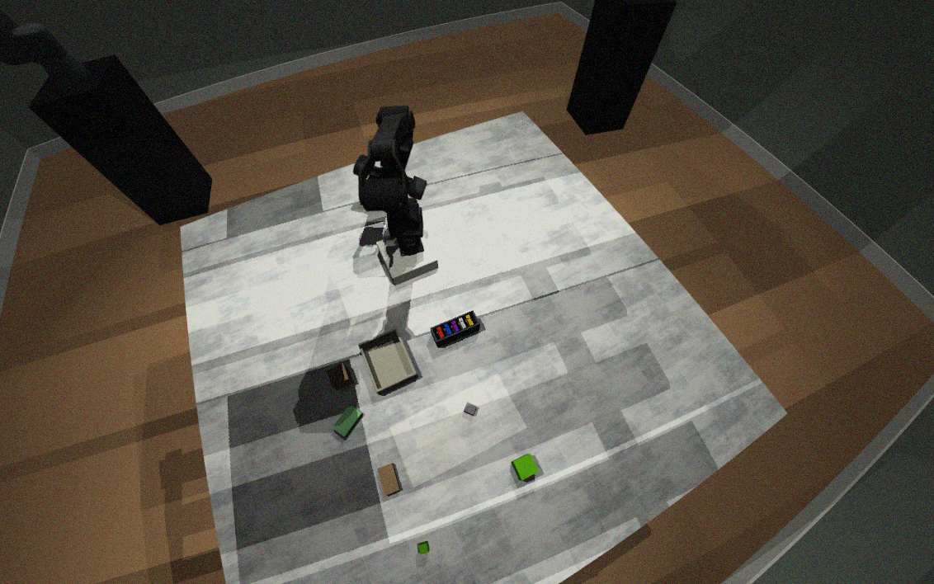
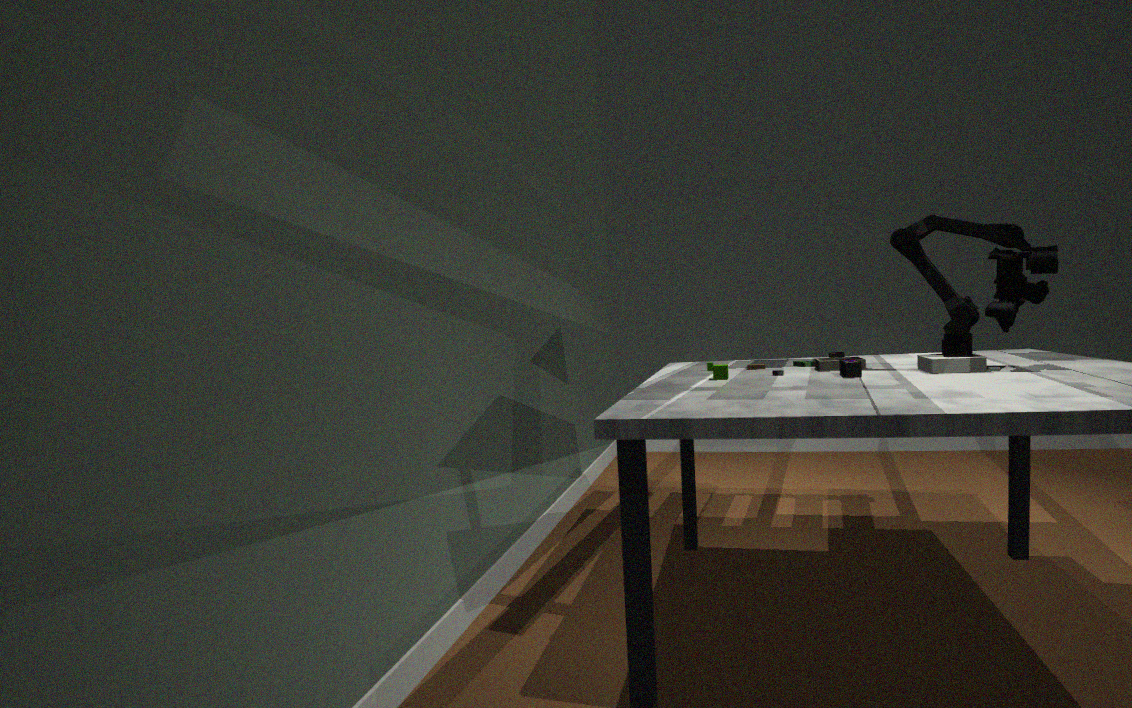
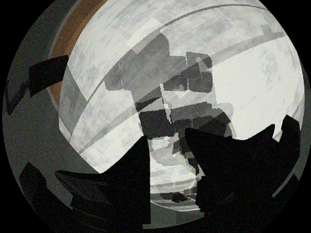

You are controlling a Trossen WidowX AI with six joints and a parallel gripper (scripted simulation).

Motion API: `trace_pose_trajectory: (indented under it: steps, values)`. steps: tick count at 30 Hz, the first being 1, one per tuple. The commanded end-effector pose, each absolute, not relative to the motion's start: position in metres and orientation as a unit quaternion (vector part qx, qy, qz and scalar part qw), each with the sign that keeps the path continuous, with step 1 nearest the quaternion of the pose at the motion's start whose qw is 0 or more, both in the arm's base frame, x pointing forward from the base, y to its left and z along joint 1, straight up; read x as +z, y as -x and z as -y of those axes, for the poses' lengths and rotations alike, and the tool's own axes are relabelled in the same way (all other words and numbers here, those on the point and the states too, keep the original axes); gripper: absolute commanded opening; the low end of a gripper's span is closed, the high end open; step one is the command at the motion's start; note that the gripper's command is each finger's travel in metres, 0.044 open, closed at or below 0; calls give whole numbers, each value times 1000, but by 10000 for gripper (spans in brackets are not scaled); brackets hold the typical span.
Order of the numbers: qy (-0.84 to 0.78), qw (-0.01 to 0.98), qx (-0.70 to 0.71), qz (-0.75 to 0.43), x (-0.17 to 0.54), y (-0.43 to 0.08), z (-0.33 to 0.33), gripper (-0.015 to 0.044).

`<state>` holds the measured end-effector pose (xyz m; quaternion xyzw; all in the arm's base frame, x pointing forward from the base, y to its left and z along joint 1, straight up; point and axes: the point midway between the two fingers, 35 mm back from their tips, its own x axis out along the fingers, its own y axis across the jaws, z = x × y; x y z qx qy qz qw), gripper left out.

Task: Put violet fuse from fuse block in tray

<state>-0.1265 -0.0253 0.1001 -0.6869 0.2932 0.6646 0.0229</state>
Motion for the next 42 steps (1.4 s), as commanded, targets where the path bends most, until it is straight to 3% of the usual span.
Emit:
trace_pose_trajectory:
  steps: [1, 4, 12, 20, 32, 42]
  values:
    - [686, 26, 665, -295, 100, 127, 24, 152]
    - [669, 67, 665, -326, 101, 134, 5, 73]
    - [600, 210, 645, -425, 101, 137, -68, 73]
    - [518, 346, 593, -510, 100, 102, -140, 73]
    - [375, 524, 462, -609, 96, -12, -207, 73]
    - [247, 636, 312, -661, 89, -136, -193, 73]
